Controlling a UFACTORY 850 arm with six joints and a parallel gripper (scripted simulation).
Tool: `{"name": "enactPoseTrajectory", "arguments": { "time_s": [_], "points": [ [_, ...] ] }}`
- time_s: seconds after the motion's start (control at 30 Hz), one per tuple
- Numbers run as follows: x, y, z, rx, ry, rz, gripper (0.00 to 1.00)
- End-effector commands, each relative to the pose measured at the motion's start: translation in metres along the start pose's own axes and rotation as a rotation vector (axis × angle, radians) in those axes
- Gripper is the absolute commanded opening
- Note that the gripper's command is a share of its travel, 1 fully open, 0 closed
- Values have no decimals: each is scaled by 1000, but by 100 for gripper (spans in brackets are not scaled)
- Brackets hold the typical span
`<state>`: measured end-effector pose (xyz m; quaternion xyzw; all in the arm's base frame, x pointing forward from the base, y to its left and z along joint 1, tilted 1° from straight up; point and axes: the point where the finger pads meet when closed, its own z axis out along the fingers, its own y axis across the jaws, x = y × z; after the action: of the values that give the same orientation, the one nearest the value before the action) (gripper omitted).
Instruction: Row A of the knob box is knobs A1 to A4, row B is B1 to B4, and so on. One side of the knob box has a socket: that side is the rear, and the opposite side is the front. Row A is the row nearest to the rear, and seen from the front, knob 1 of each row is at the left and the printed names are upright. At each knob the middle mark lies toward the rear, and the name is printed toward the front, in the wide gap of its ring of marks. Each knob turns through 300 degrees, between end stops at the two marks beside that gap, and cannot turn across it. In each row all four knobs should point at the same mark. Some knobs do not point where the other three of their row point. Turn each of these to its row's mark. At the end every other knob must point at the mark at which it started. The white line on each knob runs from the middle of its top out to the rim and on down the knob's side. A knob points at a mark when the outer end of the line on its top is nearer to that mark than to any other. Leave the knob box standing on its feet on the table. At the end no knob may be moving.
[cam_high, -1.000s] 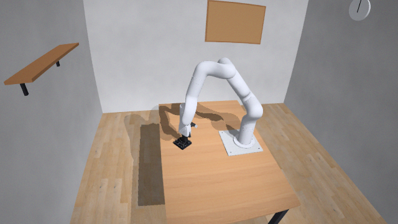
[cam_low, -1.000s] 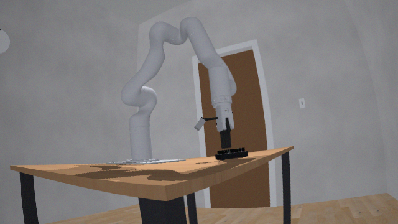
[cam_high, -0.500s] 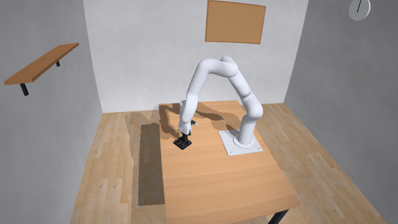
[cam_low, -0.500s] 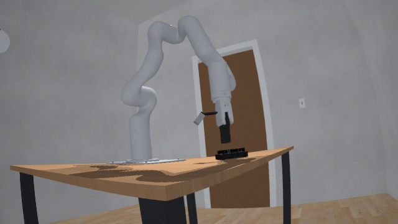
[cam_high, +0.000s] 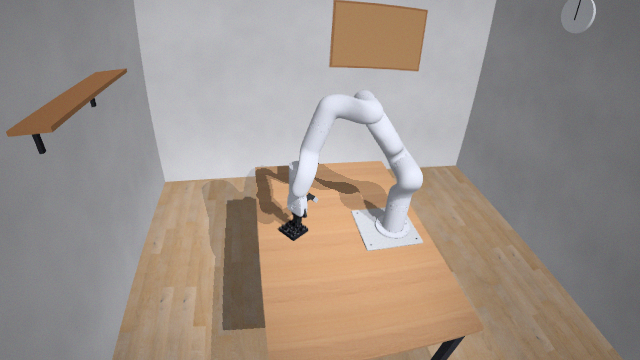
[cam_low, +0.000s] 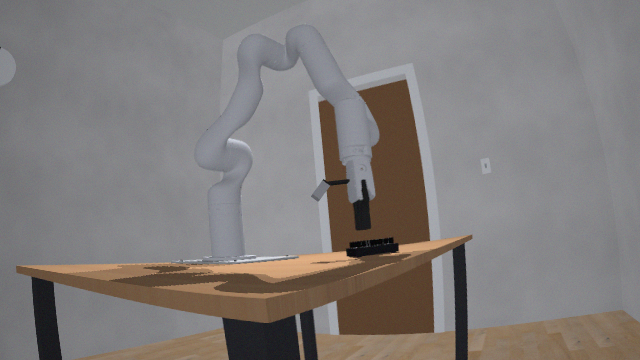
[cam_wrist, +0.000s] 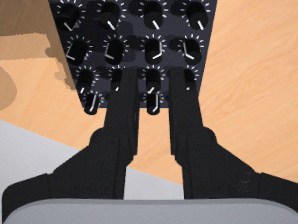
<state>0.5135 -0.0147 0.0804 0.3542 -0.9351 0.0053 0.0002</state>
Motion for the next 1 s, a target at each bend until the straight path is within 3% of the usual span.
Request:
{"name": "enactPoseTrajectory", "arguments": {
  "time_s": [0.0, 0.97],
  "points": [
    [-1, -1, -2, 2, -1, 95, 19],
    [-1, -1, -12, 1, -2, 902, 19]
  ]
}}
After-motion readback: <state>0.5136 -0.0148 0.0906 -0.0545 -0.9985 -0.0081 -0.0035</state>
